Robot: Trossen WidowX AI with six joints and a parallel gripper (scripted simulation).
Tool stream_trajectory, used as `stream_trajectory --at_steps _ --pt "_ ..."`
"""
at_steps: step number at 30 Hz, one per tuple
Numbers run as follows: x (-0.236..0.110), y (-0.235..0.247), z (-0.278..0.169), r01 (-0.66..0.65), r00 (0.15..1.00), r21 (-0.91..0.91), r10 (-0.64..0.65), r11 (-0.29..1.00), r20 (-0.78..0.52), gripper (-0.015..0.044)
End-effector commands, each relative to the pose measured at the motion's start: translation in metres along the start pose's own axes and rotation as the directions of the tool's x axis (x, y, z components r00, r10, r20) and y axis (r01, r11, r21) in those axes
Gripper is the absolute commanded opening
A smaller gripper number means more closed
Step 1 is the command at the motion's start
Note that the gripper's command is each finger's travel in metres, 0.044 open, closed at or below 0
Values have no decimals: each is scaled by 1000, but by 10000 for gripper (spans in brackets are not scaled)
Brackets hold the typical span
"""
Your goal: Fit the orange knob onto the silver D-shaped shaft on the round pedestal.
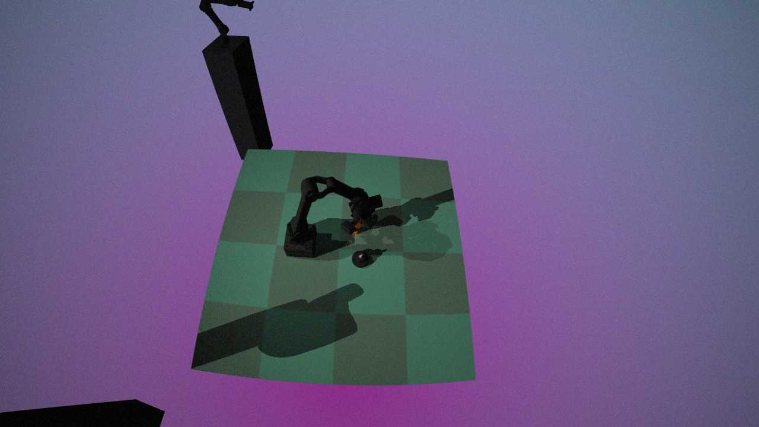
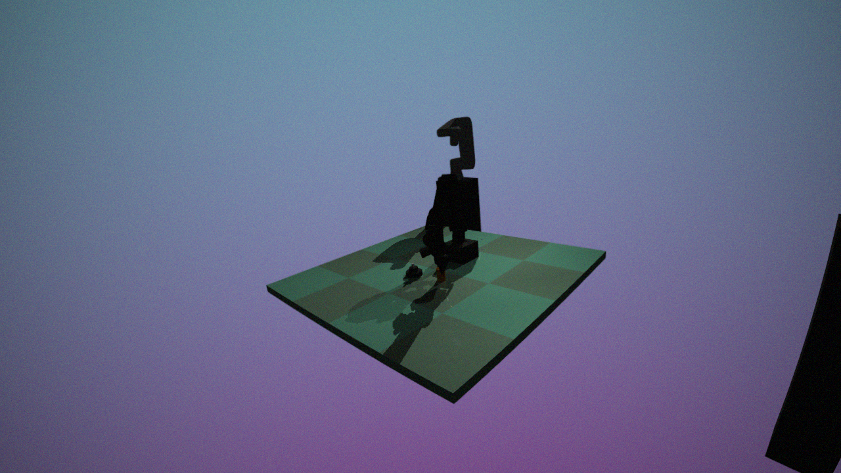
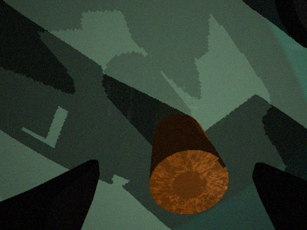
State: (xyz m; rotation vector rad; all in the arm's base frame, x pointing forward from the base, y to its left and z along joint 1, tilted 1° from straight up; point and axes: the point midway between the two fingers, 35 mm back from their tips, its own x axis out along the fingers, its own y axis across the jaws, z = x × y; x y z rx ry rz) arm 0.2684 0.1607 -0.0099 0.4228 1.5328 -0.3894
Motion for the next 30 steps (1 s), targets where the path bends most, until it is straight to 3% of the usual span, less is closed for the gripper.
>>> stream_trajectory --at_steps 1,22,30 --pt "10 -3 -1 13 1000 5 -13 1000 -4 440" --pt "41 -5 -2 12 1000 3 -12 1000 -3 440" --pt "41 -5 -2 12 1000 3 -12 1000 -3 230"
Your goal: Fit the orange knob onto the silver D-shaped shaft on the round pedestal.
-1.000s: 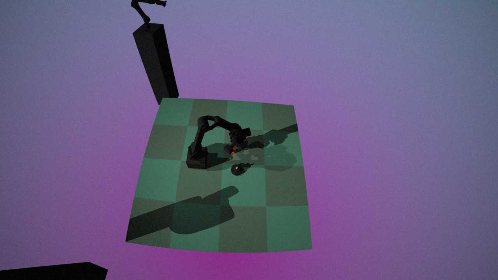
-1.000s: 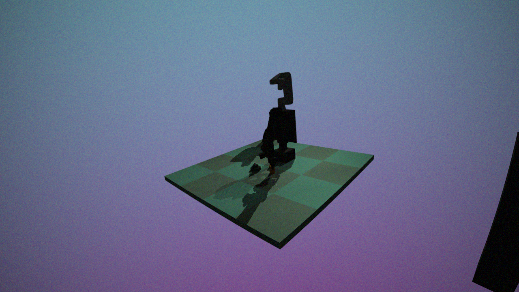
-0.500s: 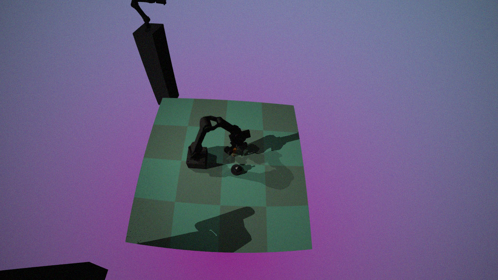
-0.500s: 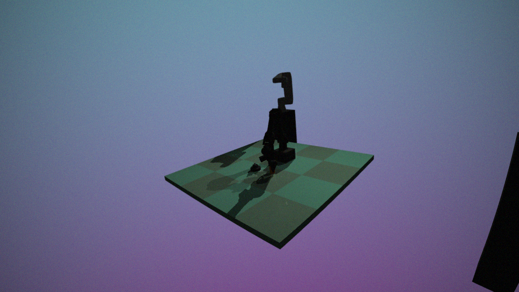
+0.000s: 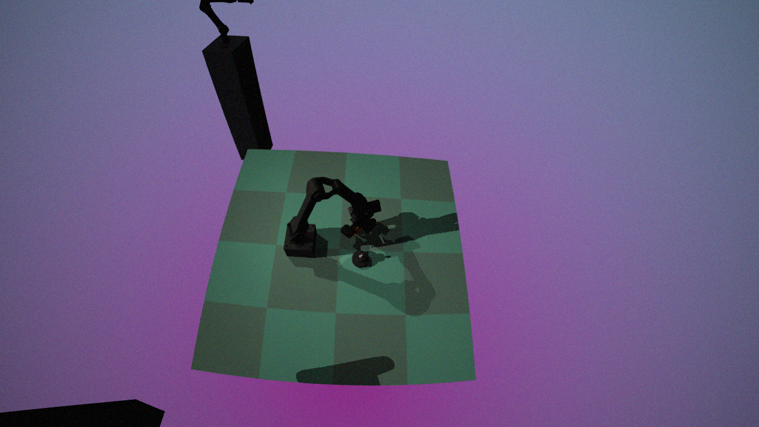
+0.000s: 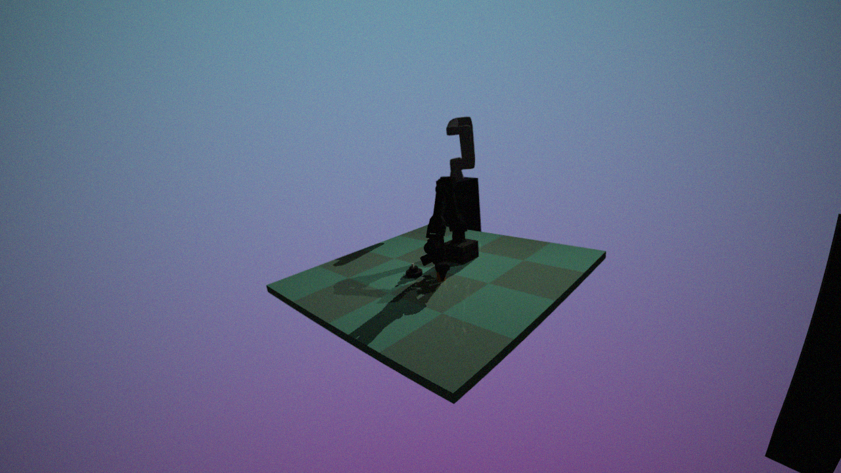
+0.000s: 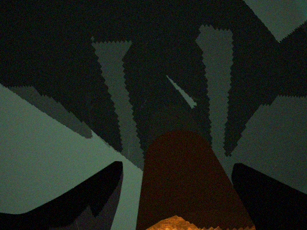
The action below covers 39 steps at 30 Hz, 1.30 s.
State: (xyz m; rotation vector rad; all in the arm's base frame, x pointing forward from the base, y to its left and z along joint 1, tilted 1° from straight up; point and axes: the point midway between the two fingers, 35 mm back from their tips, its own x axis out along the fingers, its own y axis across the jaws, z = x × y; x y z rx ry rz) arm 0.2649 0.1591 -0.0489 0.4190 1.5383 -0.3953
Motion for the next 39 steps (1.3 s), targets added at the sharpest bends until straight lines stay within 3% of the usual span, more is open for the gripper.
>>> stream_trajectory --at_steps 1,8,14,39 --pt "2 -1 0 5 1000 2 -5 1000 1 204" --pt "2 -1 0 5 1000 2 -5 1000 1 138" --pt "-8 1 1 5 1000 2 -5 1000 1 0" --pt "-83 9 5 4 1000 2 -4 1000 2 0"
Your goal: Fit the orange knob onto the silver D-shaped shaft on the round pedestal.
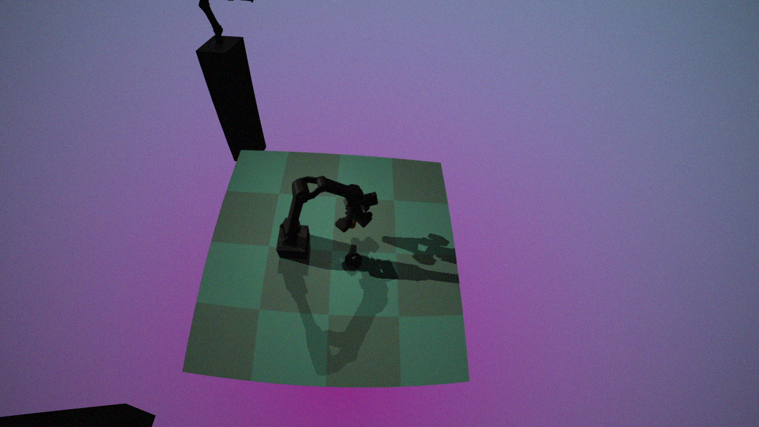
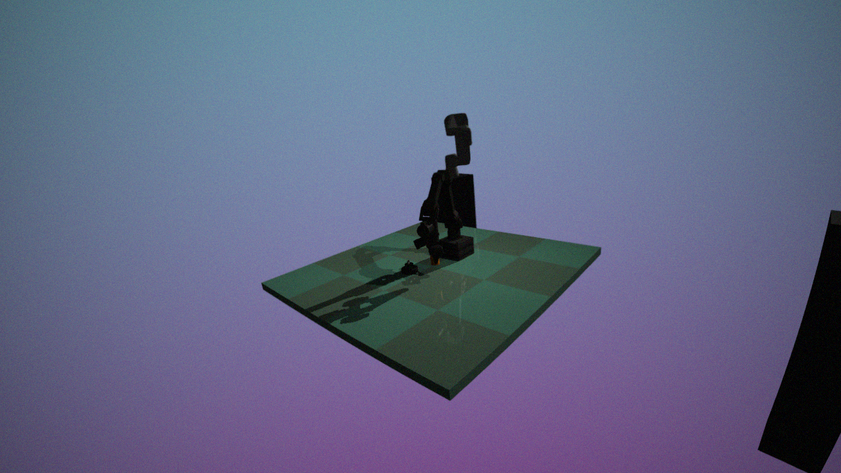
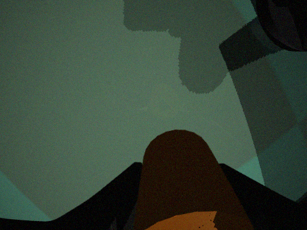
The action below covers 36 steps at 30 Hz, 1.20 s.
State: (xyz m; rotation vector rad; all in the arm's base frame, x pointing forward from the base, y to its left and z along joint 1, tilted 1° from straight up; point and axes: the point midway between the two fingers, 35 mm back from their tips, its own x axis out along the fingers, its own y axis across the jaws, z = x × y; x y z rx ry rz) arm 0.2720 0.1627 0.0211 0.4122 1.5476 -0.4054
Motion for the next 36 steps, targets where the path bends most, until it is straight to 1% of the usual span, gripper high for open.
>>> stream_trajectory --at_steps 1,18,22,36 --pt "-16 2 1 -9 1000 1 9 1000 8 0" --pt "-68 0 0 -9 1000 1 9 1000 8 0" --pt "-68 -1 1 -9 1000 1 9 1000 8 0" --pt "-55 -24 38 -7 1000 1 7 1000 12 0"
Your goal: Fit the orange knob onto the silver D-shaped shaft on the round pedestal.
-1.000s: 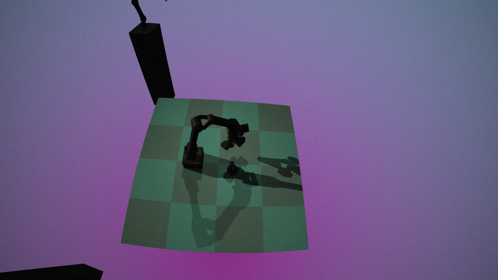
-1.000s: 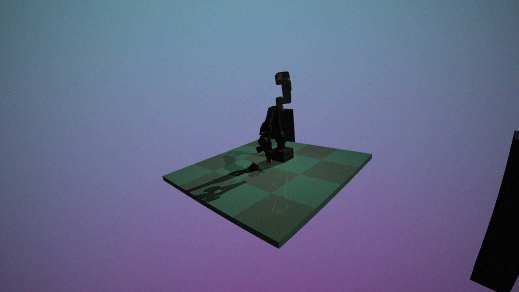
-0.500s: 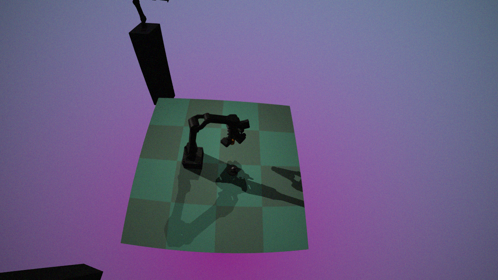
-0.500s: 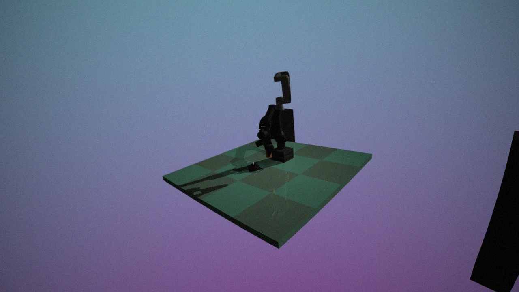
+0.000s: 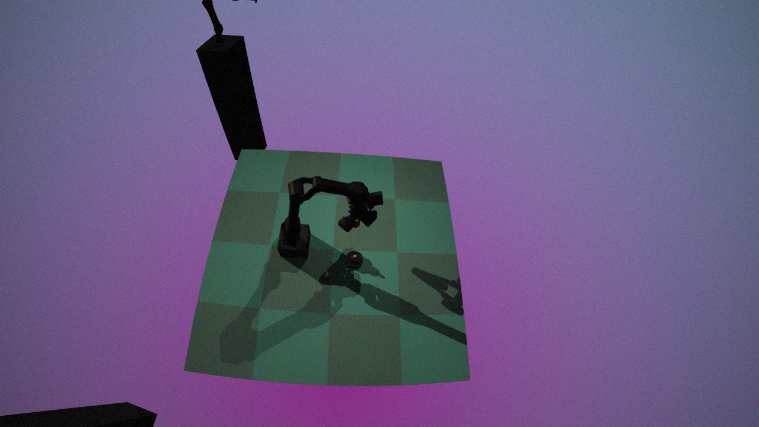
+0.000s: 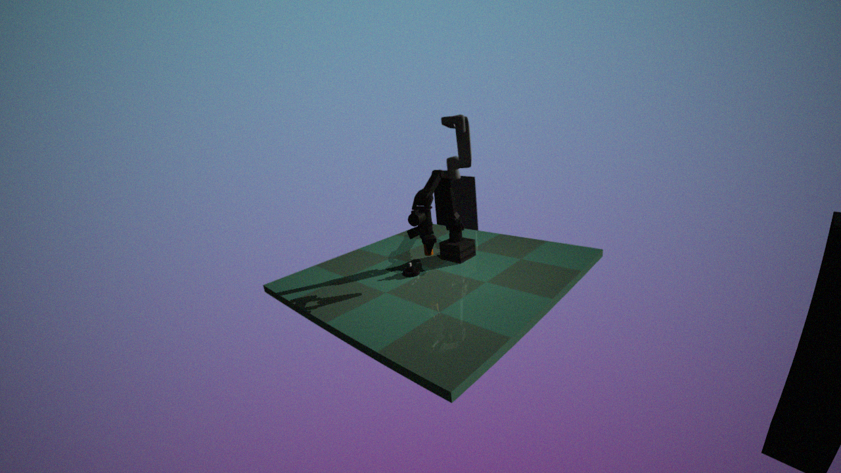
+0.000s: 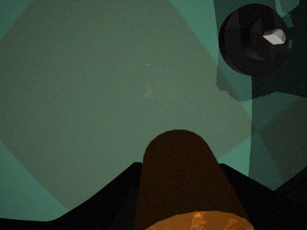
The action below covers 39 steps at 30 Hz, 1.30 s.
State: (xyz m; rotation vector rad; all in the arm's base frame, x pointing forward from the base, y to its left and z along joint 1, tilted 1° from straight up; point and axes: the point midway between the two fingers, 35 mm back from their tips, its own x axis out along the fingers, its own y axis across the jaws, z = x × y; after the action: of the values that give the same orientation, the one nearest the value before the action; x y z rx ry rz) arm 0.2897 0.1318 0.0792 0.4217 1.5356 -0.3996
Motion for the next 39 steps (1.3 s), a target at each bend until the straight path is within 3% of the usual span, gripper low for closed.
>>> stream_trajectory --at_steps 1,39 --pt "5 -8 11 5 1000 -2 -5 1000 3 0" --pt "41 -99 88 12 1000 -2 -12 1000 9 0"
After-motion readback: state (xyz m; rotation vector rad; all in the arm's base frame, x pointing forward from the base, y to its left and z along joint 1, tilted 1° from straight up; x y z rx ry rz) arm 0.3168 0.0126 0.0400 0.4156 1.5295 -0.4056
